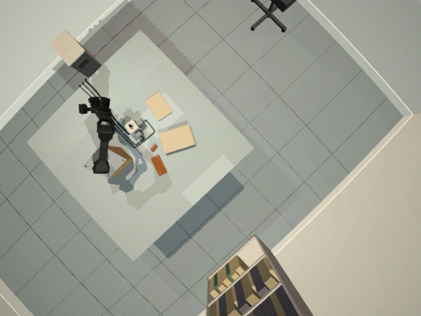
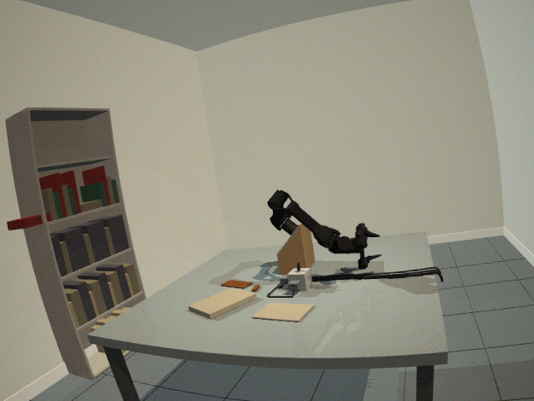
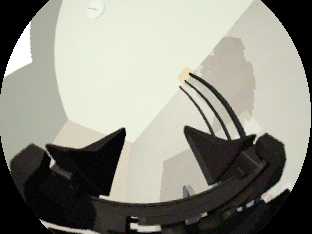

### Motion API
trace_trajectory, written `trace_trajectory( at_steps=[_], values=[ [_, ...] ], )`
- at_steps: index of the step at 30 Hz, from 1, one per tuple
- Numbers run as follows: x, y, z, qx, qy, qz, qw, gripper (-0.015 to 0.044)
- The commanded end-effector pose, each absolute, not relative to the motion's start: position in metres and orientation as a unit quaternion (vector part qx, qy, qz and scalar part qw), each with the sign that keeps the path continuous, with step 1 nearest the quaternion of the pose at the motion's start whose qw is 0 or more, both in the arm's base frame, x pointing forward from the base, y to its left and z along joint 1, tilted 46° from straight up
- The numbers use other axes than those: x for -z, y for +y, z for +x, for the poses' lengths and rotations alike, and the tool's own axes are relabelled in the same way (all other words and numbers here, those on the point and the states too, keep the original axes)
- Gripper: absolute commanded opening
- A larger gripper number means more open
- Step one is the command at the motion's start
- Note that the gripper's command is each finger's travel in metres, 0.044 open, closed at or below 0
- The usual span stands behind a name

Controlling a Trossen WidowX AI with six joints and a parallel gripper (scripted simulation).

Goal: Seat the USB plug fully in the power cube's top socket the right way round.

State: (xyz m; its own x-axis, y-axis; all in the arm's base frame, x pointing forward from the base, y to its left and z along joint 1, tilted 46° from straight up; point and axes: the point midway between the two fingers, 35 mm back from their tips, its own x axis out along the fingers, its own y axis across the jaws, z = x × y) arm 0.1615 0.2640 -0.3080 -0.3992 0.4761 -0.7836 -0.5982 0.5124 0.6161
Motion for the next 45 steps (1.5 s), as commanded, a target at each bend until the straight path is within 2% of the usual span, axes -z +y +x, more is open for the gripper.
trace_trajectory(
  at_steps=[1, 3, 7, 11, 14, 23, 32, 40, 45],
  values=[
    [0.307, 0.263, 0.163, -0.483, 0.682, -0.044, 0.548, 0.0426],
    [0.302, 0.258, 0.173, -0.411, 0.717, -0.033, 0.562, 0.044],
    [0.28, 0.238, 0.204, -0.179, 0.78, 0.005, 0.6, 0.044],
    [0.247, 0.21, 0.23, 0.055, 0.77, 0.052, 0.634, 0.044],
    [0.229, 0.196, 0.24, 0.153, 0.744, 0.075, 0.646, 0.044],
    [0.181, 0.163, 0.261, 0.355, 0.637, 0.133, 0.671, 0.044],
    [0.12, 0.127, 0.278, 0.516, 0.464, 0.203, 0.691, 0.044],
    [0.059, 0.099, 0.29, 0.597, 0.277, 0.274, 0.701, 0.044],
    [0.055, 0.098, 0.291, 0.6, 0.266, 0.279, 0.701, 0.044]
  ],
)
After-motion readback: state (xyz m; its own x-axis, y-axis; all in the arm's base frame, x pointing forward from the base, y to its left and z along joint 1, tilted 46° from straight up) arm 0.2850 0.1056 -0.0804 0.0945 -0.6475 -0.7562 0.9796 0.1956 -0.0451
